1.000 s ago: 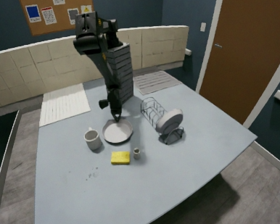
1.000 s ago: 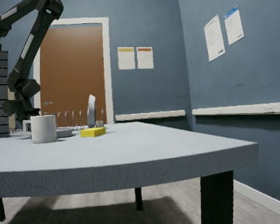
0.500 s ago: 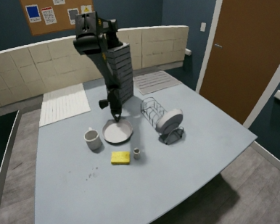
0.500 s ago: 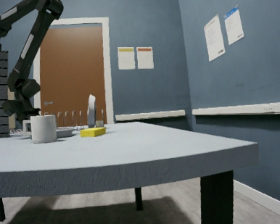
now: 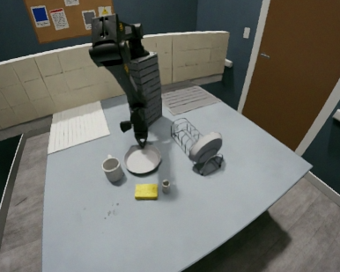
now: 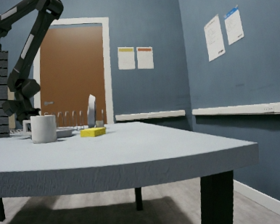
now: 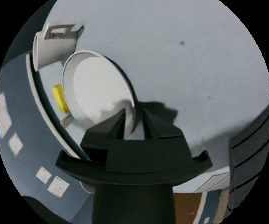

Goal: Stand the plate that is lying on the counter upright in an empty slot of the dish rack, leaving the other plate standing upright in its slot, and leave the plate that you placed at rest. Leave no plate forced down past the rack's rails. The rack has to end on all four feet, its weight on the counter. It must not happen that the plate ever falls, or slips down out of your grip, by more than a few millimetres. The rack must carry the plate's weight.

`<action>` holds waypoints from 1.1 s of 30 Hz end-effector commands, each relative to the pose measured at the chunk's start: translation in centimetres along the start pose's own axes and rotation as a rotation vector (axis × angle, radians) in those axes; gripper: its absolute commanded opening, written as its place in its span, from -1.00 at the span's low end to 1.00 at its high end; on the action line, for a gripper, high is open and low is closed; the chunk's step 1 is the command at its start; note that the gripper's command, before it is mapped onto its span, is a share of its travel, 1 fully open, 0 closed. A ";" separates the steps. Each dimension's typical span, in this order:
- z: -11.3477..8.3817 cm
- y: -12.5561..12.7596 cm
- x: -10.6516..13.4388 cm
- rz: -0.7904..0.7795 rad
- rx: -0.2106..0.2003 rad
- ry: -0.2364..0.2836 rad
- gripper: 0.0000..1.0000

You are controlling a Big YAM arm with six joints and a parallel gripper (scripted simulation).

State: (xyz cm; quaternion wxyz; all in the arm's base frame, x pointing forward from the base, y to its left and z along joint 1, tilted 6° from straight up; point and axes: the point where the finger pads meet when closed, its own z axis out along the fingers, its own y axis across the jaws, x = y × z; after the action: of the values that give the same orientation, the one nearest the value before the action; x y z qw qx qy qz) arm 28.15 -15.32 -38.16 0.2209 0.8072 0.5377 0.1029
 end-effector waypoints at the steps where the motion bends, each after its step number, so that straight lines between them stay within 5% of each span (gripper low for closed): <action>1: 0.2 -0.7 -0.3 0.002 0.014 -0.002 -0.49; 7: 0.2 -0.7 -0.3 0.002 0.014 -0.002 -0.49; 8: 0.2 -0.7 -0.3 0.002 0.014 -0.002 -1.00; 33: 0.1 -0.5 -0.3 0.002 0.009 -0.002 -1.00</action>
State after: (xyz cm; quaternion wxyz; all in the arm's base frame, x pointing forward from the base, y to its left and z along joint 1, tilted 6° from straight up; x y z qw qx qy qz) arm 28.14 -15.32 -38.19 0.2205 0.8072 0.5378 0.1026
